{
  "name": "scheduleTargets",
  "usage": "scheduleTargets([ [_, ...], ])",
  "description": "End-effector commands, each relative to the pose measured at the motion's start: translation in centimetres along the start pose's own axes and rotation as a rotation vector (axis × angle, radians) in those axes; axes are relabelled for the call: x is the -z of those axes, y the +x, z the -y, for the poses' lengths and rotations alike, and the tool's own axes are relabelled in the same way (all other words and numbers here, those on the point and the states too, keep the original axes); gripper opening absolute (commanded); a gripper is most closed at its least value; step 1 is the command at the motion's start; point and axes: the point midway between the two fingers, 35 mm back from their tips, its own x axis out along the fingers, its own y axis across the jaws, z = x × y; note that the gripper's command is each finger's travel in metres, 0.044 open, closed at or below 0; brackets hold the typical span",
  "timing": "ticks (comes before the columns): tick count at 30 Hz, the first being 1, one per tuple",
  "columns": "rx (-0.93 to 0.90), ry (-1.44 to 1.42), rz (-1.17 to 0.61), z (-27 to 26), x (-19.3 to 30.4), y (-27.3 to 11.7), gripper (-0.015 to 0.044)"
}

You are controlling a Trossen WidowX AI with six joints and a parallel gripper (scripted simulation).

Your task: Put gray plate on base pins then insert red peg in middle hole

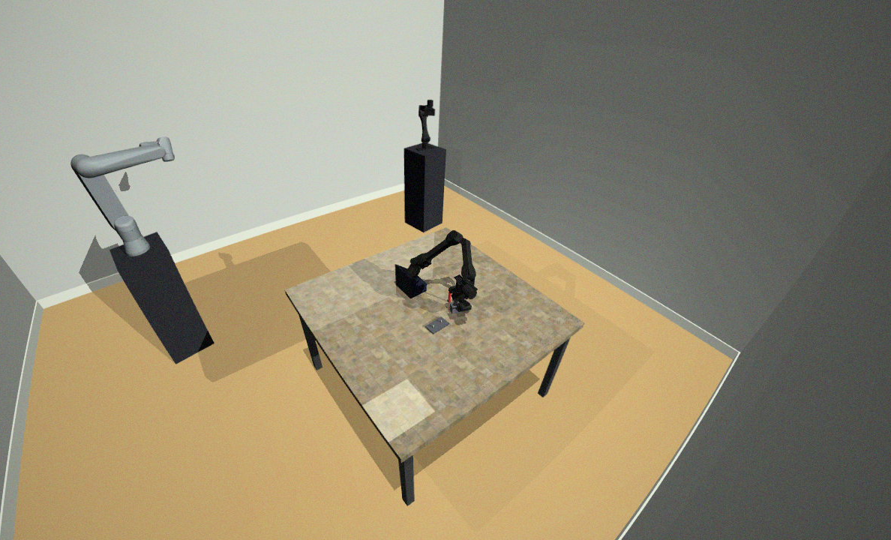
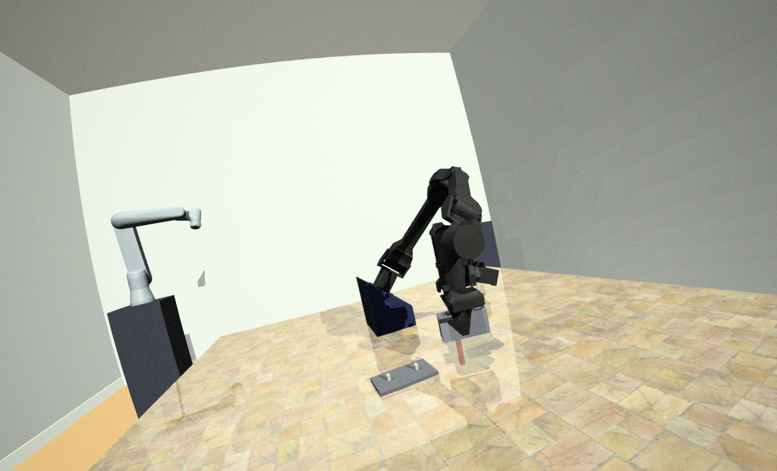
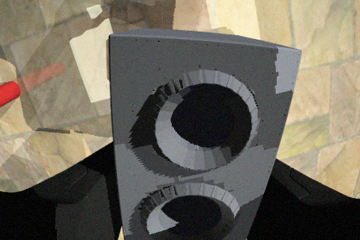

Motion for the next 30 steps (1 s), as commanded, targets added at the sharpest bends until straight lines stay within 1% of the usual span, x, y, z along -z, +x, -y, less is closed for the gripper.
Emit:
scheduleTargets([
  [1, 0.004, -0.004, -0.003, 0.2, -0.1, -1.4, 0.0],
  [22, 0.002, -0.004, -0.001, -0.2, -0.4, -8.0, 0.0],
  [30, 0.003, -0.034, -0.001, 0.4, 0.8, -7.6, 0.0],
])
